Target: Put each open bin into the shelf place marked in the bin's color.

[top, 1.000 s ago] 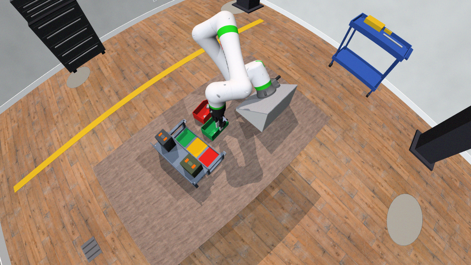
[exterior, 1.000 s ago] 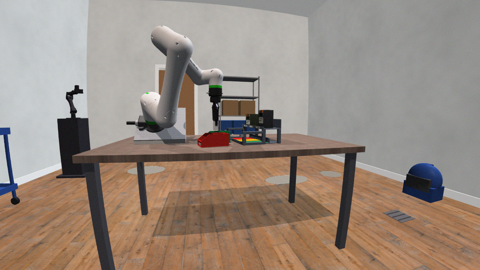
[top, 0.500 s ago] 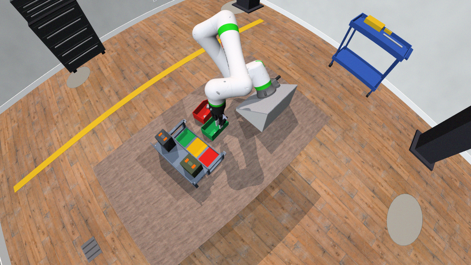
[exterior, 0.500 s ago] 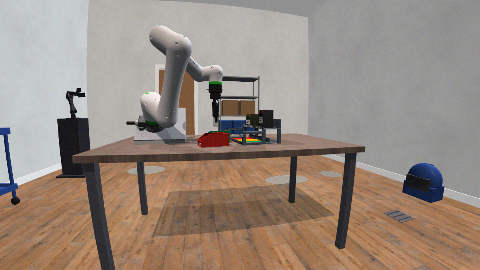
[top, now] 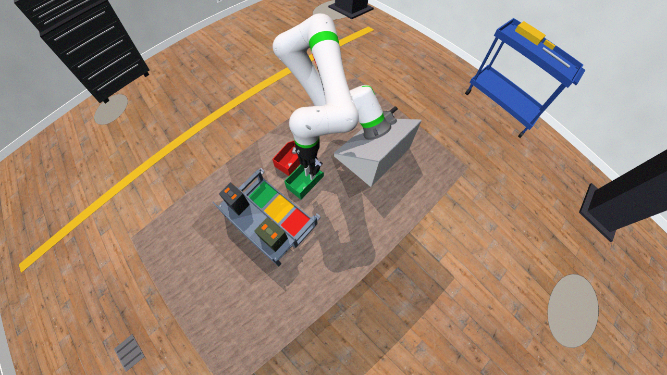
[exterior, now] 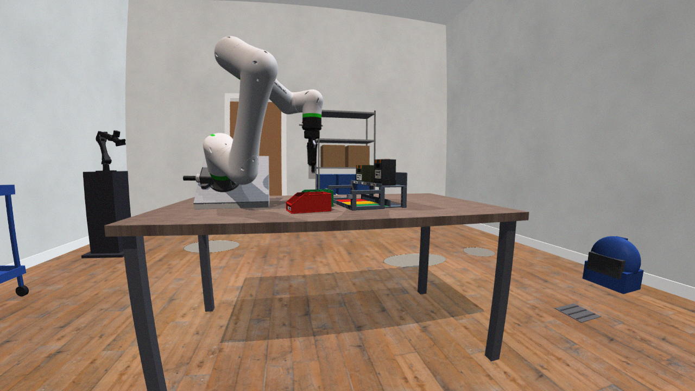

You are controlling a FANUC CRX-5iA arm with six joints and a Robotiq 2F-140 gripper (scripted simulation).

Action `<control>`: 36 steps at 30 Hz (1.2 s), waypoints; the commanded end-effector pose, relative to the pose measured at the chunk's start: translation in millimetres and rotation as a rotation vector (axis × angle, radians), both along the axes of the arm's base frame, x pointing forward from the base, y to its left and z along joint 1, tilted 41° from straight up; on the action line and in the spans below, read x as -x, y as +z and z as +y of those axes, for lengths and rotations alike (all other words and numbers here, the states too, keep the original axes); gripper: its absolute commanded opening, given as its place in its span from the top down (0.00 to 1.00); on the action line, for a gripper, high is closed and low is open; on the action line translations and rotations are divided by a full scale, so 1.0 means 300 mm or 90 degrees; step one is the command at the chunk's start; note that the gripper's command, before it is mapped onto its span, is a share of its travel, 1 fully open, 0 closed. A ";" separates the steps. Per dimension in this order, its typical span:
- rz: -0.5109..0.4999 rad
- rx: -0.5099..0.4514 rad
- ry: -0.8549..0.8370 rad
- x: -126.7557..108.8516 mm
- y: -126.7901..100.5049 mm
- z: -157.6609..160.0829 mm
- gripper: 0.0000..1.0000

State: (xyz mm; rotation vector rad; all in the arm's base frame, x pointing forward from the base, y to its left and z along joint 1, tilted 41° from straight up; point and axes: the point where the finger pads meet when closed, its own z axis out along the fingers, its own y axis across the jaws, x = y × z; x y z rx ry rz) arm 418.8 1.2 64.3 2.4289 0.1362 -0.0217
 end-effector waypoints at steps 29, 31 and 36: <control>0.000 0.000 0.000 0.001 0.042 0.037 0.85; 0.000 0.000 0.000 0.001 0.042 0.037 0.85; 0.000 0.000 0.000 0.001 0.042 0.037 1.00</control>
